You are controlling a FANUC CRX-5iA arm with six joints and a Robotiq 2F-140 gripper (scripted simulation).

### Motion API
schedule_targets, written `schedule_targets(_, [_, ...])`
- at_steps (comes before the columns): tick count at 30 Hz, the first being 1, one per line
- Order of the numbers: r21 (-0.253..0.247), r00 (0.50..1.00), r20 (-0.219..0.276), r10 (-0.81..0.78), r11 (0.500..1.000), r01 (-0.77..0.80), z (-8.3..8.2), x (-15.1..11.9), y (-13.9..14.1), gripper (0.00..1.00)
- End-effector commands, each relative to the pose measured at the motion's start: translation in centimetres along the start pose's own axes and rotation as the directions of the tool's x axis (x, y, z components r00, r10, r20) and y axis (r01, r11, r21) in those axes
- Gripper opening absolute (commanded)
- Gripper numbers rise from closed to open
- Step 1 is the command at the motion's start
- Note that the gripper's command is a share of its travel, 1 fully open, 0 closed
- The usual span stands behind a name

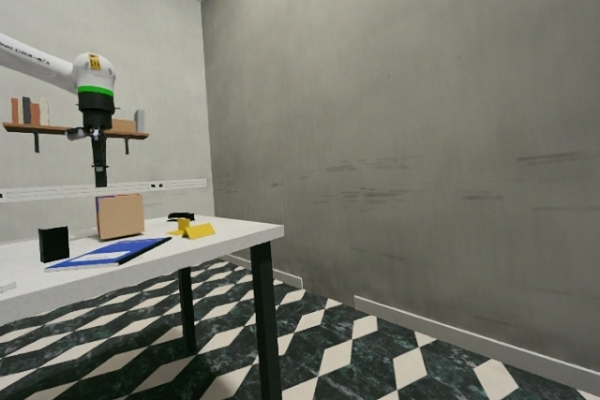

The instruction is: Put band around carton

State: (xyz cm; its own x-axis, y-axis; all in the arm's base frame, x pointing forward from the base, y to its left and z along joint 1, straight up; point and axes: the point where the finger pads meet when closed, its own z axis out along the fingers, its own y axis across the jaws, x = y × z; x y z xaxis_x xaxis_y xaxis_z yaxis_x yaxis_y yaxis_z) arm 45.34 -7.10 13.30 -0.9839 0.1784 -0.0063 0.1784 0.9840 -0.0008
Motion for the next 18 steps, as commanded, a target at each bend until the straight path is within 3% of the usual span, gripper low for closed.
schedule_targets(1, [0.0, 1.0, 0.002, 0.0, 1.0, 0.0, -0.1, -0.1, 0.0, 0.18])
schedule_targets(10, [0.0, 1.0, 0.002, -0.003, 1.0, 0.003, -0.1, -0.2, 0.0, 0.18])
schedule_targets(12, [0.0, 0.998, 0.002, -0.056, 0.998, 0.056, -0.1, -2.0, 0.7, 0.18])
schedule_targets(16, [0.001, 0.97, 0.002, -0.242, 0.97, 0.242, 0.4, -8.3, 3.2, 0.18])
schedule_targets(18, [0.001, 0.965, 0.002, -0.261, 0.965, 0.261, 0.5, -9.0, 3.4, 0.18])
